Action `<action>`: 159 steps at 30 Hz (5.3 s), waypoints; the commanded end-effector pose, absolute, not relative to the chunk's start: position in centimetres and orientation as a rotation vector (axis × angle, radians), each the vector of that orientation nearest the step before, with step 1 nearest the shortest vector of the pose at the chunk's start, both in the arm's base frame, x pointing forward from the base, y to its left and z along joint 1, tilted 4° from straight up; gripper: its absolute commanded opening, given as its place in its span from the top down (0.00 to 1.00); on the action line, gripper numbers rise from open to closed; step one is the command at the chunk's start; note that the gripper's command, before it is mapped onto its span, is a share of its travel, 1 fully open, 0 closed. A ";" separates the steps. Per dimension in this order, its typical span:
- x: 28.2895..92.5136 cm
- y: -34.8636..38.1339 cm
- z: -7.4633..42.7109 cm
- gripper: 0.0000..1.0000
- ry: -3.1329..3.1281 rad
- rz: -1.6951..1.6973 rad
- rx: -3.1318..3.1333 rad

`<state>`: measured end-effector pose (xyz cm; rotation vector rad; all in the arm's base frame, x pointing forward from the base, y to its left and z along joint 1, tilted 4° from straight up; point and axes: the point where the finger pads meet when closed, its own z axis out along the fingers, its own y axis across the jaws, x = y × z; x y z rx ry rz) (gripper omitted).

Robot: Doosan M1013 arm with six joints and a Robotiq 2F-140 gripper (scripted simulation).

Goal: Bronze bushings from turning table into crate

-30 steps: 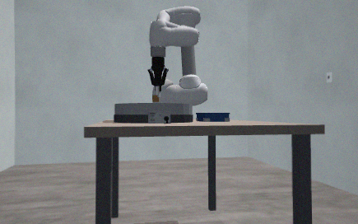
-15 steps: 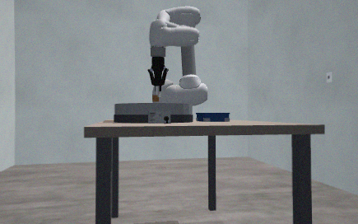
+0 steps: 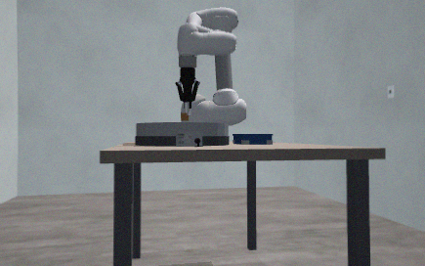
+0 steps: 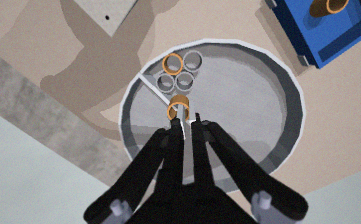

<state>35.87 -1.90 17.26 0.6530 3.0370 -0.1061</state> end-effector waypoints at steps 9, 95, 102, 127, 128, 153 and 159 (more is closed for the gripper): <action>36.1 -0.6 17.8 1.00 3.032 -0.092 0.645; 32.0 30.8 15.5 1.00 3.032 -0.092 0.645; 32.0 30.8 15.5 1.00 3.032 -0.092 0.645; 31.9 31.1 15.5 1.00 3.032 -0.092 0.645; 31.9 31.1 15.5 1.00 3.032 -0.092 0.645; 32.0 31.0 13.3 1.00 3.032 -0.092 0.645; 32.1 30.8 9.9 1.00 3.032 -0.092 0.645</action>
